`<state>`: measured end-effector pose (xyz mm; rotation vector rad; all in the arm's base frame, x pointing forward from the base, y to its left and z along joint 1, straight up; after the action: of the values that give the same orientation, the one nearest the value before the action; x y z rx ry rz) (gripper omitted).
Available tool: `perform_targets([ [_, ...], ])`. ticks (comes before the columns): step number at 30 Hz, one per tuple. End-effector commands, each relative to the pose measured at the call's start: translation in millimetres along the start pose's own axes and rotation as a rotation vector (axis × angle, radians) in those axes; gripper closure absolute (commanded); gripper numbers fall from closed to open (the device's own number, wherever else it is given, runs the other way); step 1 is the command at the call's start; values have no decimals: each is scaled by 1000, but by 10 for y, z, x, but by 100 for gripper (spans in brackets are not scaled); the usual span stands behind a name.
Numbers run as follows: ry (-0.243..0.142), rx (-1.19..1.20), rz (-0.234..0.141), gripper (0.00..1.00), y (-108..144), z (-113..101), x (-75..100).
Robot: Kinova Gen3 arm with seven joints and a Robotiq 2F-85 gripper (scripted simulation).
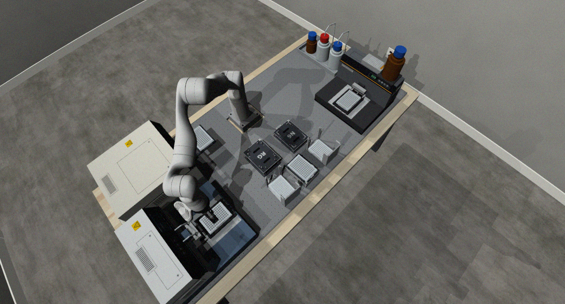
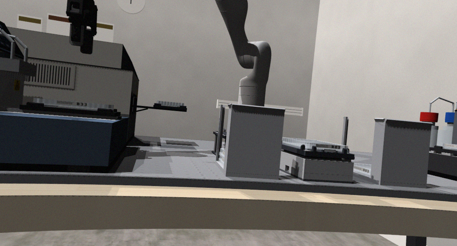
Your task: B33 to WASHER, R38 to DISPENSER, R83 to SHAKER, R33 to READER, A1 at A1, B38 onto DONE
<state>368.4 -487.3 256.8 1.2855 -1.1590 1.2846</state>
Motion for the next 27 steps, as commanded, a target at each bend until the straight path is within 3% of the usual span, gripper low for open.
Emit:
perform_targets([
  [1,2,0,2,0,-2,3,39],
  [7,2,0,2,0,-2,3,39],
  [27,2,0,2,0,-56,-573,38],
])
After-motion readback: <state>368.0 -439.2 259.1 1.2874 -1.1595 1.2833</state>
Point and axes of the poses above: the point where the finger pads meet when closed, its own x axis back along the fingers, its own y axis across the jaws, z = x × y, the point moved 8 cm from there along x, back along the fingers, and after that the axes turned 8 degrees about x, right-handed, at the moved point
